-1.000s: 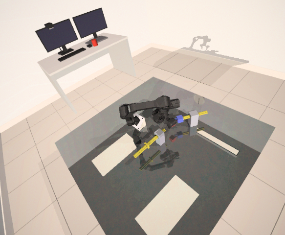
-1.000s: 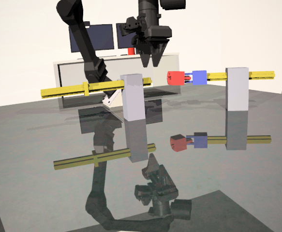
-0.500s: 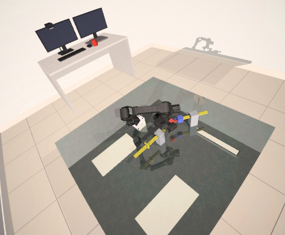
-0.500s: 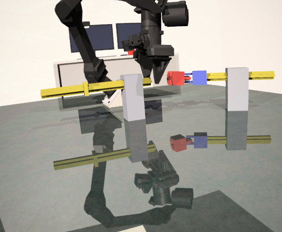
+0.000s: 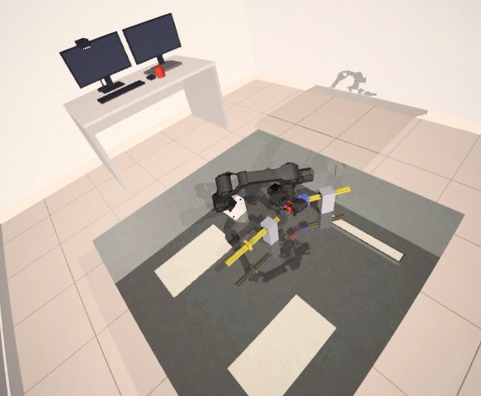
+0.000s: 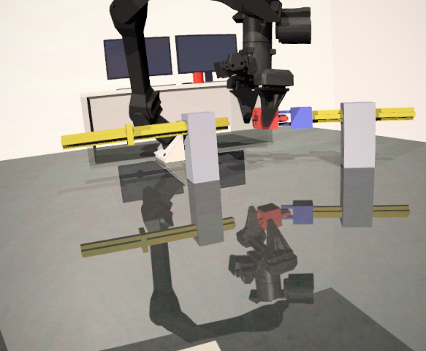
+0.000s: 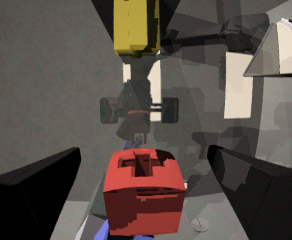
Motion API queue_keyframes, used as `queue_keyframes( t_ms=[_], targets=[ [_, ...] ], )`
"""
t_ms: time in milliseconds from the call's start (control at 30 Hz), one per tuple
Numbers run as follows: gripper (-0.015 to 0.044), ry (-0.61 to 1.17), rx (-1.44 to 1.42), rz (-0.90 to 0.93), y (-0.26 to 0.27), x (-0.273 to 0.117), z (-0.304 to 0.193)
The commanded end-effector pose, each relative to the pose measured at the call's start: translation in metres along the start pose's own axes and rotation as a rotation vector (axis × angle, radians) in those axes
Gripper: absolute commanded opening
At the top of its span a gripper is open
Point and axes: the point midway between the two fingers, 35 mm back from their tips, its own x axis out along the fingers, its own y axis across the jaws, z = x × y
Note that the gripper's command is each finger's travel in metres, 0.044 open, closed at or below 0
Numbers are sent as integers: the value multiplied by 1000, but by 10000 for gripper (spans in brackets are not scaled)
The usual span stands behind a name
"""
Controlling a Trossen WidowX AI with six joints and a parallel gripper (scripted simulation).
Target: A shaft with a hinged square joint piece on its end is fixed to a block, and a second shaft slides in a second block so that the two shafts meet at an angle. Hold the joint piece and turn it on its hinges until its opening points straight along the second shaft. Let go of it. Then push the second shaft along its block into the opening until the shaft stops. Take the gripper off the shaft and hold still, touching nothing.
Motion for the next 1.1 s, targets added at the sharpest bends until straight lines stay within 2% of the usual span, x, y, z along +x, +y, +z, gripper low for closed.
queue_keyframes(
  t_ms=[0, 667, 1000, 1067],
  targets=[
    [440, 9, 10, 0, 1, -2, -7],
    [440, 7, 11, 0, 2, 27, -8],
    [182, 7, 11, 0, 2, 27, -8],
    [182, 7, 11, 0, 2, 27, -8]
  ],
)
